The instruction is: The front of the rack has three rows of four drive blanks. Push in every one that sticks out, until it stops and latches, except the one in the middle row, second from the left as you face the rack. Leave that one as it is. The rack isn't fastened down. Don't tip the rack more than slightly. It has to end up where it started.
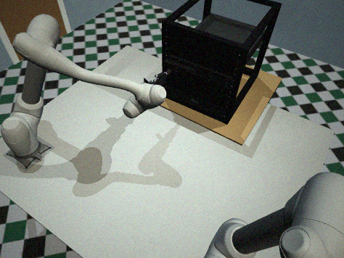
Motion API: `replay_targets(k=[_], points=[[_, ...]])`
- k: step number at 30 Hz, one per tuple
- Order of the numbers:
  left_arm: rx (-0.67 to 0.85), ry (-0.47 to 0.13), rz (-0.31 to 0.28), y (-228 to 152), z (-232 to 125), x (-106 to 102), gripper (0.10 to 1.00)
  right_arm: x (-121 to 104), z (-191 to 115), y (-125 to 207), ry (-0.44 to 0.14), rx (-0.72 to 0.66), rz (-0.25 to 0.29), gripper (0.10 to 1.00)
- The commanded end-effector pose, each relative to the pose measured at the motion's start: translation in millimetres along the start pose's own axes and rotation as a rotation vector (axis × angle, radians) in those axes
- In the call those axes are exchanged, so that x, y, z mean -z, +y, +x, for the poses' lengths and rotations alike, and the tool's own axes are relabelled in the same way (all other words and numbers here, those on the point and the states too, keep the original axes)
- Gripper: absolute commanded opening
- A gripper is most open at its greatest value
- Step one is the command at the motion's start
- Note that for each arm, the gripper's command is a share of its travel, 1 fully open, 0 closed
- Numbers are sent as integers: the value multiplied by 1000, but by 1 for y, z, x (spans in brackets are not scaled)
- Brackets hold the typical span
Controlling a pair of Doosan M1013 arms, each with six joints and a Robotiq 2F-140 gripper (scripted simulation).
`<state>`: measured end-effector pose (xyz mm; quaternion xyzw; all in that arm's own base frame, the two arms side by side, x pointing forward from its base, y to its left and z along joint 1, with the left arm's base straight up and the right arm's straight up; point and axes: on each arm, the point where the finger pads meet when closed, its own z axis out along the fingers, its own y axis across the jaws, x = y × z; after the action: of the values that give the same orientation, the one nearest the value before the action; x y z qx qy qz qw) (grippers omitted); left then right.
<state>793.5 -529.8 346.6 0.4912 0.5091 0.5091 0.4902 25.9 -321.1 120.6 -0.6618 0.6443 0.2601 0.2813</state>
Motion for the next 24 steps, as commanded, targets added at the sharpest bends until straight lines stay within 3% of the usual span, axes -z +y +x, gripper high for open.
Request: replay_targets(k=[1, 24], points=[[1, 0, -1, 1, 0, -2, 99, 0, 0, 0, 1, 0, 0, 1000], [1, 0, -1, 1, 0, -18, 99, 0, 0, 0, 1, 0, 0, 1000]])
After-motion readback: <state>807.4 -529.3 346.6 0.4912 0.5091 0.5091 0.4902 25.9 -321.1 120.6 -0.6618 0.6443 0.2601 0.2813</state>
